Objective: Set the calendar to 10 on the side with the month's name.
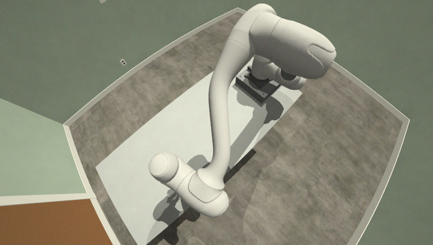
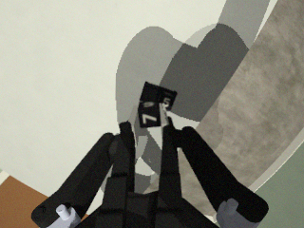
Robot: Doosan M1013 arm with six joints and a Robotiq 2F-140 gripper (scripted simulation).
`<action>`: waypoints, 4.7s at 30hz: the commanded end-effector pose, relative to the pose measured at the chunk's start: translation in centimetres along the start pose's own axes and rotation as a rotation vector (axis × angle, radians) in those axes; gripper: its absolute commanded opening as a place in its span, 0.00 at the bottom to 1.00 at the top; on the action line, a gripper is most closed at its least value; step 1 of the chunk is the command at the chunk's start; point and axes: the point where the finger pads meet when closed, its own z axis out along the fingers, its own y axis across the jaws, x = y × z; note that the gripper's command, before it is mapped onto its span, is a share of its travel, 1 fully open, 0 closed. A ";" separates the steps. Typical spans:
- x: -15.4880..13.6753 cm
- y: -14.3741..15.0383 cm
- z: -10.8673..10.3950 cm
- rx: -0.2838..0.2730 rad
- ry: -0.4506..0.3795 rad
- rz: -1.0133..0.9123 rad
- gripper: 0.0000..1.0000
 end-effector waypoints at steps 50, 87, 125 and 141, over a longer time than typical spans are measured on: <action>0.0 0.0 0.0 -0.005 -0.007 -1.164 0.24; 0.0 0.0 6.5 -0.005 -0.007 -1.165 0.24; 0.0 0.0 6.6 -0.005 -0.007 -1.165 0.24; 0.0 0.0 7.0 -0.005 -0.007 -1.165 0.24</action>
